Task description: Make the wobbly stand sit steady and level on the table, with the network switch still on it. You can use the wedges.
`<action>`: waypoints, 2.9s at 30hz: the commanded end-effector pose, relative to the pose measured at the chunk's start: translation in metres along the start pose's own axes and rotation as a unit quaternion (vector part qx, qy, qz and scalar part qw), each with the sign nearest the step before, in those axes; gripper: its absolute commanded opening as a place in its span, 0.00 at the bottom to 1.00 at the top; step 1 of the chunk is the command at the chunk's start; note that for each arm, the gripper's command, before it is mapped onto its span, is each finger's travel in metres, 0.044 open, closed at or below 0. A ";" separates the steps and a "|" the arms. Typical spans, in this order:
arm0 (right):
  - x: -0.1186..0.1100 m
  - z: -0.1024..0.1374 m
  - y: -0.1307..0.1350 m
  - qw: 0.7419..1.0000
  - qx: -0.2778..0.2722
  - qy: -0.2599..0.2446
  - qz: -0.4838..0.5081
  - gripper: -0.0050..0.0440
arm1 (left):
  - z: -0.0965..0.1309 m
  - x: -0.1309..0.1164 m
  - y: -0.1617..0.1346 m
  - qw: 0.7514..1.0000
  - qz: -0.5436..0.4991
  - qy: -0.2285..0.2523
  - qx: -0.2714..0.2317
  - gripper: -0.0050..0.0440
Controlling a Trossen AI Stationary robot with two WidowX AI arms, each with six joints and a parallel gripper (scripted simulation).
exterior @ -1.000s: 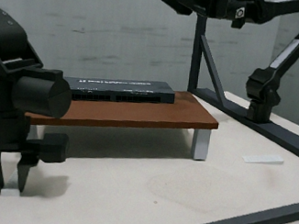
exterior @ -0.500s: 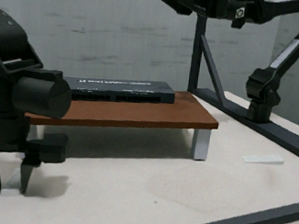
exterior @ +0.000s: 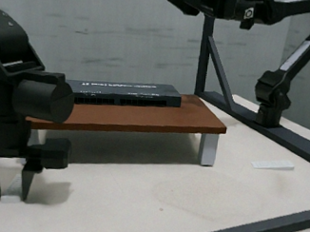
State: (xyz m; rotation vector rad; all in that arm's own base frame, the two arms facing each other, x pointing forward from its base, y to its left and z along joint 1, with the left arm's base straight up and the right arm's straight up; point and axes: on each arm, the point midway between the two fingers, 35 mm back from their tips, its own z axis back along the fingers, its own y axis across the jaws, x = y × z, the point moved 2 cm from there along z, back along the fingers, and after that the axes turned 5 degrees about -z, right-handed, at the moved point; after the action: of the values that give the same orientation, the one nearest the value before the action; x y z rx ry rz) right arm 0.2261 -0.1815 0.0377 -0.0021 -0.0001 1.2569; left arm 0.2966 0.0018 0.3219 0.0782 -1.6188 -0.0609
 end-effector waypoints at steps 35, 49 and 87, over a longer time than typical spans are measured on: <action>-0.002 0.068 -0.006 1.000 -0.018 0.003 -0.001 0.10 | 0.003 0.018 0.002 1.000 -0.002 -0.023 0.002 0.92; -0.002 0.071 -0.006 1.000 -0.022 0.005 -0.001 0.10 | 0.003 0.018 0.002 1.000 -0.002 -0.023 0.002 0.92; -0.068 0.003 0.000 0.917 -0.048 -0.362 -0.162 0.00 | 0.003 0.018 0.002 1.000 -0.002 -0.023 0.002 0.92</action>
State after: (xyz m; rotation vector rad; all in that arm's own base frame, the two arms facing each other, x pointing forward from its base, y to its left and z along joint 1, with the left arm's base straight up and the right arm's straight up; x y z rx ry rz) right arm 0.2041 -0.2353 0.0361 0.3882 -0.6188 0.8867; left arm 0.2966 0.0018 0.3219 0.0782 -1.6188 -0.0609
